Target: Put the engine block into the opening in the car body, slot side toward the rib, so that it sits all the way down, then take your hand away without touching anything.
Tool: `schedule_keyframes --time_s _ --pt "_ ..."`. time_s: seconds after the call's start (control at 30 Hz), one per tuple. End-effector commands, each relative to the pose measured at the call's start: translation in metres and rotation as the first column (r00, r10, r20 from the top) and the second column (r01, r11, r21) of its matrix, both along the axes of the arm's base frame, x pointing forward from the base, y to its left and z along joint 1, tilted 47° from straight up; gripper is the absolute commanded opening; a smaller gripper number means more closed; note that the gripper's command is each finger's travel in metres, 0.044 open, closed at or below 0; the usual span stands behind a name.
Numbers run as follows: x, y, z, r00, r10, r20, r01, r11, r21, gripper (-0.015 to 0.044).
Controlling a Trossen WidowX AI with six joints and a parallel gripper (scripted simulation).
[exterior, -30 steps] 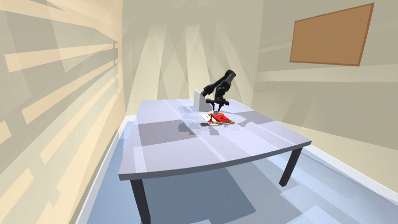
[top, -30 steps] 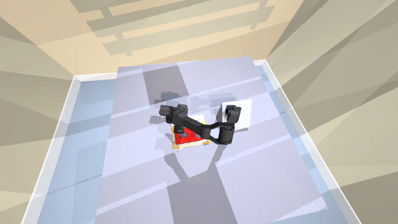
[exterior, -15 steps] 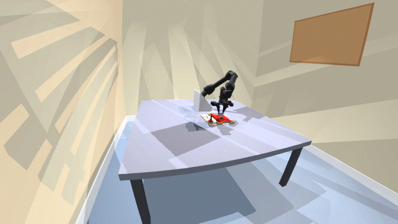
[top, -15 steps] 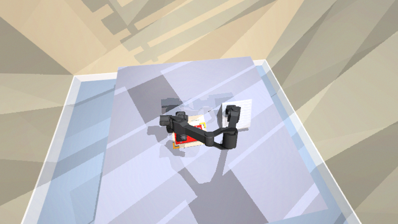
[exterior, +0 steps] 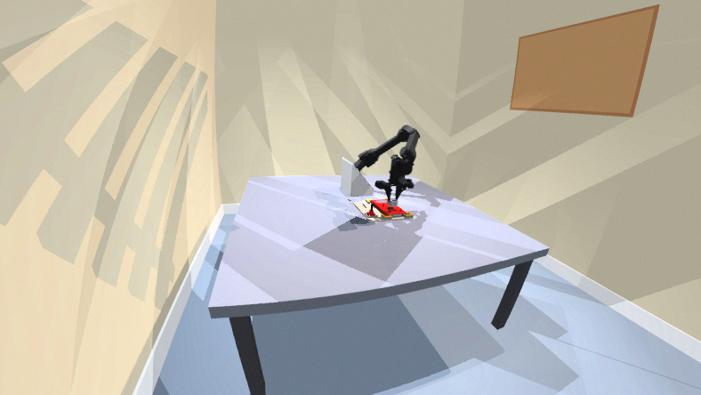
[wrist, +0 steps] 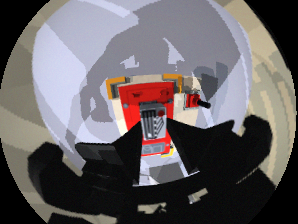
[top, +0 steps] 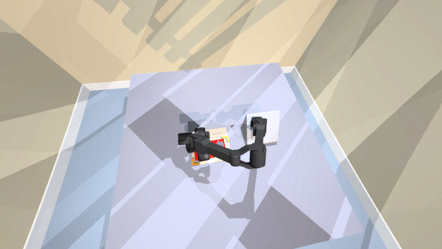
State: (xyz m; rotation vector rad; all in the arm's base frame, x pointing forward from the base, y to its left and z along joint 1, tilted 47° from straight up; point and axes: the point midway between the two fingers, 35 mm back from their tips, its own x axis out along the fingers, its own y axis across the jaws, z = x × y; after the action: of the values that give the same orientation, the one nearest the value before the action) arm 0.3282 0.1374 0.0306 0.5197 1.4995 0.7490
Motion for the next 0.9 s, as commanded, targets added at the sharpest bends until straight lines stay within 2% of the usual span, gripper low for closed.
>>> schedule_keyframes --time_s 0.0,0.87 --pt "0.0003 0.0011 0.0022 1.000 0.004 0.010 -0.004 1.000 0.007 0.0158" --pt "-0.0008 0.0007 0.0019 0.999 -0.025 -0.021 0.025 1.000 0.003 0.0158"
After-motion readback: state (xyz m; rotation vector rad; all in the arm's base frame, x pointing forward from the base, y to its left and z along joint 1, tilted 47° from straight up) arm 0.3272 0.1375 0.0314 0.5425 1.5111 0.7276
